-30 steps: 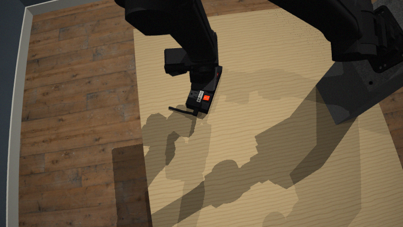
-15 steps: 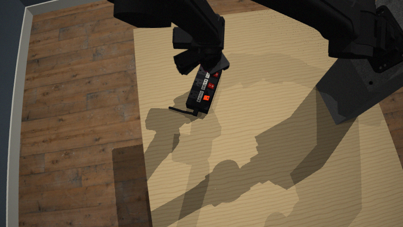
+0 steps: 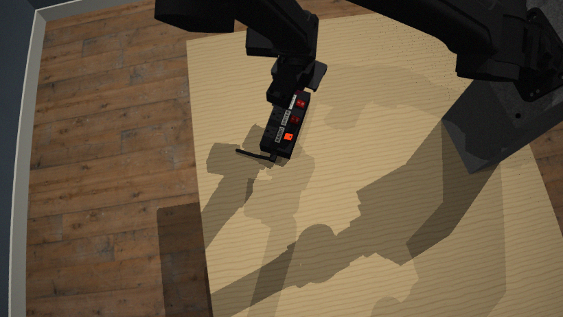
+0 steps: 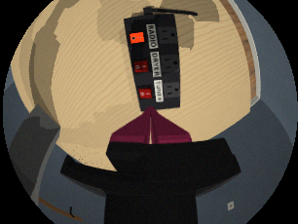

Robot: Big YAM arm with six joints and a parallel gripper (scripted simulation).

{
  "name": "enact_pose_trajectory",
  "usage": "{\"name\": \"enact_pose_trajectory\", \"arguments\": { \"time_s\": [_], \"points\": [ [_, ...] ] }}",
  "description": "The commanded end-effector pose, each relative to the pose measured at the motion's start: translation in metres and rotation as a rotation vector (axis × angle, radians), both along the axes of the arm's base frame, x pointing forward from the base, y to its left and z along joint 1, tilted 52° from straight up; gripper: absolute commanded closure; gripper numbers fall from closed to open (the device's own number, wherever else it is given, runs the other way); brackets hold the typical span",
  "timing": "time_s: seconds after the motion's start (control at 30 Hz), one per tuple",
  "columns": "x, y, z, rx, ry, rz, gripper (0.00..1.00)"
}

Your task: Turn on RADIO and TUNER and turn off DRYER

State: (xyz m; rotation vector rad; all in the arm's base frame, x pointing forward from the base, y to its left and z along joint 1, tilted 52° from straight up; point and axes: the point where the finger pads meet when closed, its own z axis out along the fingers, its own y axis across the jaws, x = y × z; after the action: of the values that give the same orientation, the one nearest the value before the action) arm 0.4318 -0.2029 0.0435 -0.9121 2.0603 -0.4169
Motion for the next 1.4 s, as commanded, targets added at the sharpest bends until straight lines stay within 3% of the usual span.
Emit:
{"name": "enact_pose_trajectory", "arguments": {
  "time_s": [0.0,1.37],
  "points": [
    [-0.0029,0.0014,-0.0007,-0.094,0.006,0.085,1.00],
    [0.0025,0.0034,-0.0047,-0.092,0.007,0.089,1.00]
  ]
}}
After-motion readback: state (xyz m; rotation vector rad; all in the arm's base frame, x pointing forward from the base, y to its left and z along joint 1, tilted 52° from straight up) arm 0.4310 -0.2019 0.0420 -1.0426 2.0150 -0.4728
